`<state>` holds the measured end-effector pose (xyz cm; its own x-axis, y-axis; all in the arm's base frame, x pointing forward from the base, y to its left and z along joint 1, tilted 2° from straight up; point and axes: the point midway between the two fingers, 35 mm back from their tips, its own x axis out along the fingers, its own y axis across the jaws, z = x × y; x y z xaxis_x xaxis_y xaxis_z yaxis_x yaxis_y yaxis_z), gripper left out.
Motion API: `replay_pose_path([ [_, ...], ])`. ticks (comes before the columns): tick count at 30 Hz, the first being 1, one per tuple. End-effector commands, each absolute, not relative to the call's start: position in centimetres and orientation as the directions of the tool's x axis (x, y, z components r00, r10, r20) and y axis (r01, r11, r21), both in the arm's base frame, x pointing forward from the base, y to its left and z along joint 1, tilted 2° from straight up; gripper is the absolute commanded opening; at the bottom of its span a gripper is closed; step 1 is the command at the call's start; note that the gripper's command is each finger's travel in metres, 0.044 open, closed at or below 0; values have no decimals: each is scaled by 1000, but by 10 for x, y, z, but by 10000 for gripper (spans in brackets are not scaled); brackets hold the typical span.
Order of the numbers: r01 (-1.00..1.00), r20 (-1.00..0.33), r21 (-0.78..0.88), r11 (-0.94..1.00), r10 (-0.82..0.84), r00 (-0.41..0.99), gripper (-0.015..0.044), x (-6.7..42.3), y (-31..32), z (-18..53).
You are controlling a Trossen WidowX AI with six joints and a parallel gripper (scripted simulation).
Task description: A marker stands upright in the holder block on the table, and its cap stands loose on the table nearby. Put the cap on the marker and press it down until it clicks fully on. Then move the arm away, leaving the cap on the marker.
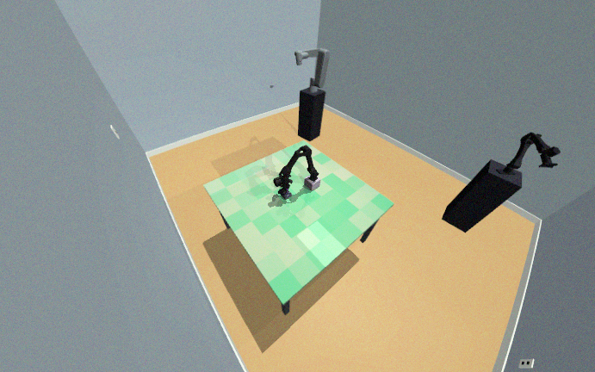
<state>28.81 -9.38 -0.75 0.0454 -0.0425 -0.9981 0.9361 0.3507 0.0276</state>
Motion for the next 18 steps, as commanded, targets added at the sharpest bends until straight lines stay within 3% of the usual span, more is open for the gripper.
replay_pose_path([
  [1, 935, -998, 27, 354, -40, 44, 0, 287, -93, -9],
  [11, 935, -998, 27, 354, -40, 44, 0, 287, -93, -9],
  [18, 936, -998, 28, 351, -43, 45, 184, 288, -94, -8],
])
